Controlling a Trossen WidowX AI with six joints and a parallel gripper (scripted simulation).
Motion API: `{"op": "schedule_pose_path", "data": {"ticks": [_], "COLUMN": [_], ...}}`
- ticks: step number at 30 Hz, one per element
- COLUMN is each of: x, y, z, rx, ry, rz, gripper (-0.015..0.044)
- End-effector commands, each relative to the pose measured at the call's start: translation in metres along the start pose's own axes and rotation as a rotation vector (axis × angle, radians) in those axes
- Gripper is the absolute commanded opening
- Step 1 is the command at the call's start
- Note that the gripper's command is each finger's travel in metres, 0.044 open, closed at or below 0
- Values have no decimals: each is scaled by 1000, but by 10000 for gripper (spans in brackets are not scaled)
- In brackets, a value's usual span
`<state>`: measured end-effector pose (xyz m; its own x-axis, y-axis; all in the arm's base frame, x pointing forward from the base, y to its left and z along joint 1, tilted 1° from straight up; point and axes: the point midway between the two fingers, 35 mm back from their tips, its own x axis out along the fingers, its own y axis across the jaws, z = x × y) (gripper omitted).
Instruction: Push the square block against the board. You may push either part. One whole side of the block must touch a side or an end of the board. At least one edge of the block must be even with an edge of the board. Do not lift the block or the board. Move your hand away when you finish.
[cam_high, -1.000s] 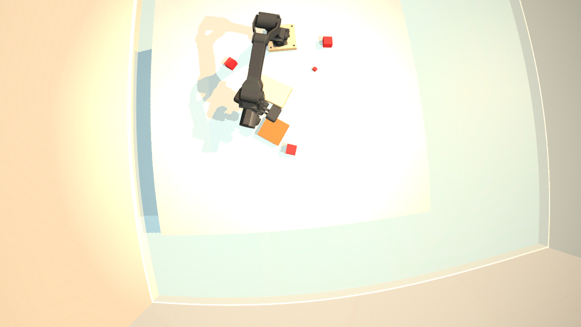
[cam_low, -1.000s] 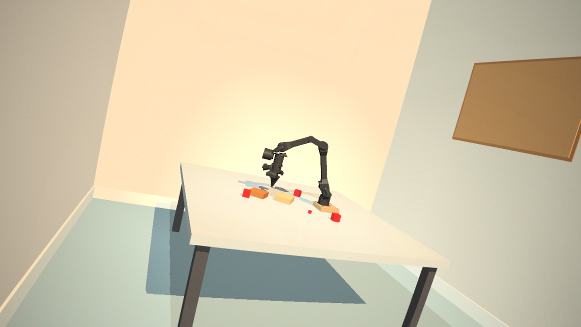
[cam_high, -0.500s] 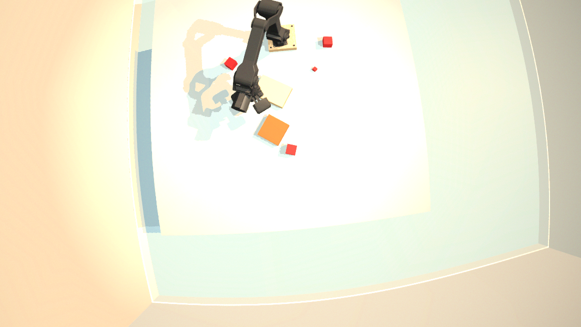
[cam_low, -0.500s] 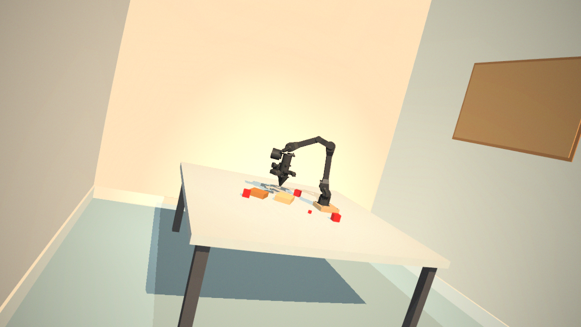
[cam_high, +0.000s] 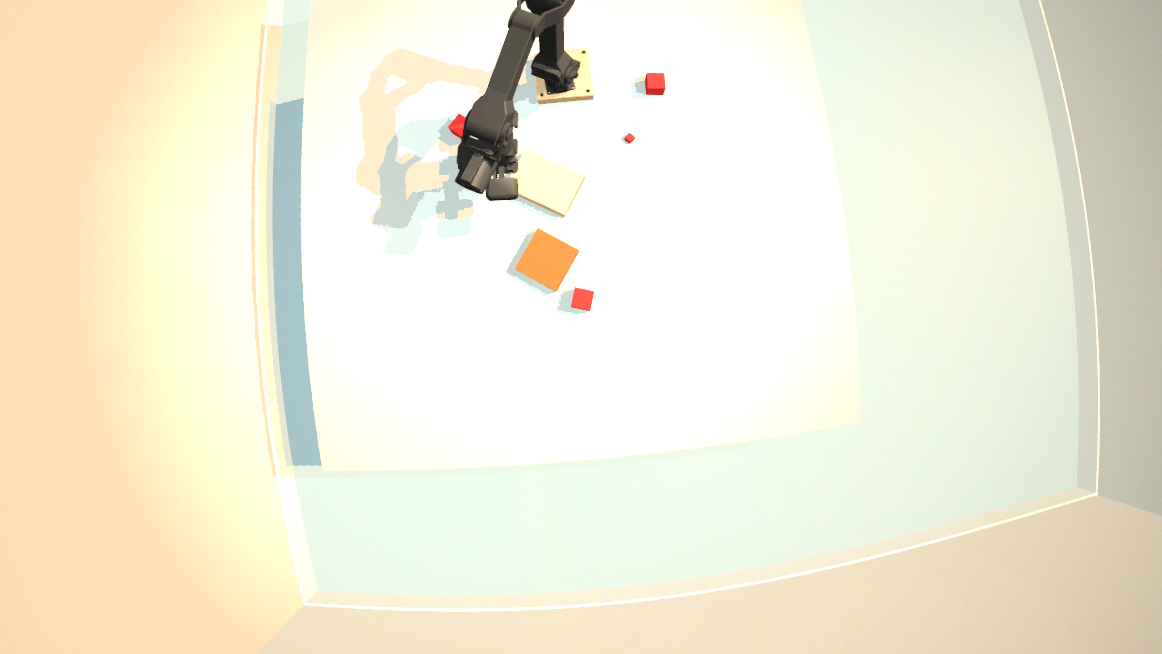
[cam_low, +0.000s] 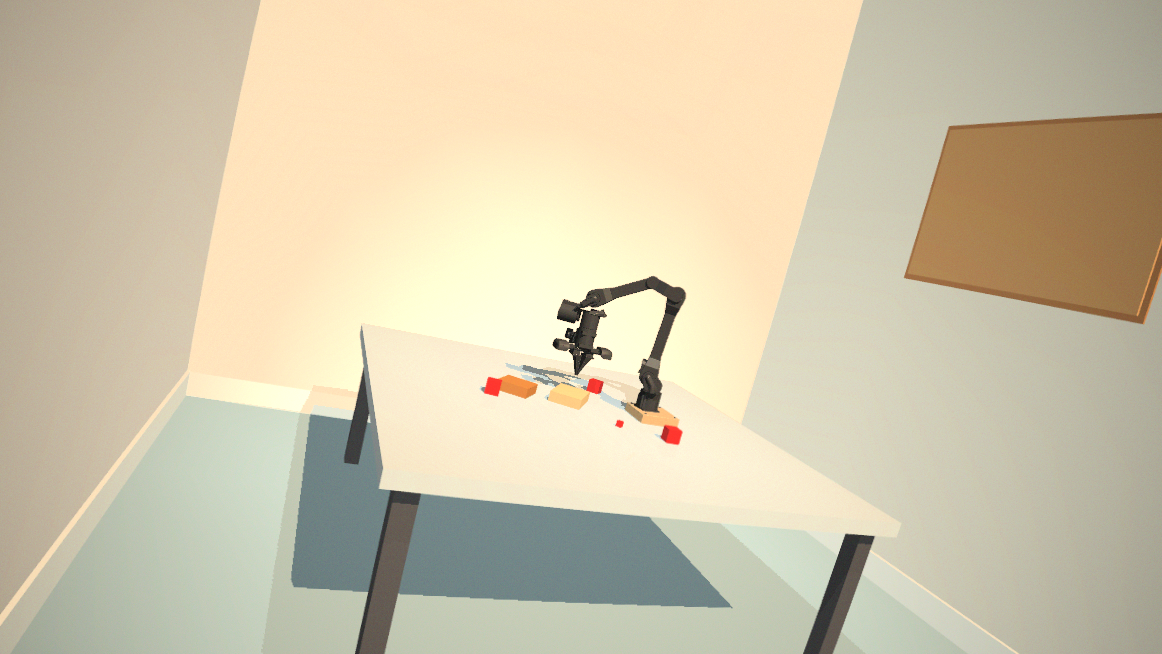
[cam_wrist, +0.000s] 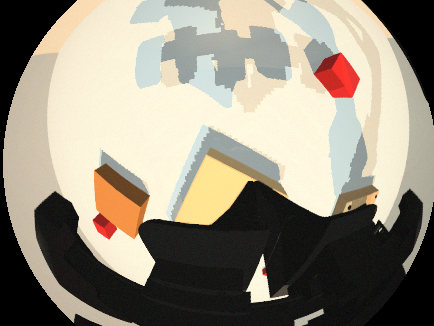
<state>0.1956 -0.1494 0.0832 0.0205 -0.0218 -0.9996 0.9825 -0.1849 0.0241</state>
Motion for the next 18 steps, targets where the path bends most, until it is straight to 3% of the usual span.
{"op": "schedule_pose_path", "data": {"ticks": [1, 11, 16, 18], "x": [1, 8, 11, 30], "y": [-13, -48, -50, -49], "z": [-1, -4, -4, -3], "rx": [122, 465, 488, 488], "ry": [3, 4, 4, 4], "rz": [6, 3, 2, 2], "gripper": [0, 0, 0, 0]}}
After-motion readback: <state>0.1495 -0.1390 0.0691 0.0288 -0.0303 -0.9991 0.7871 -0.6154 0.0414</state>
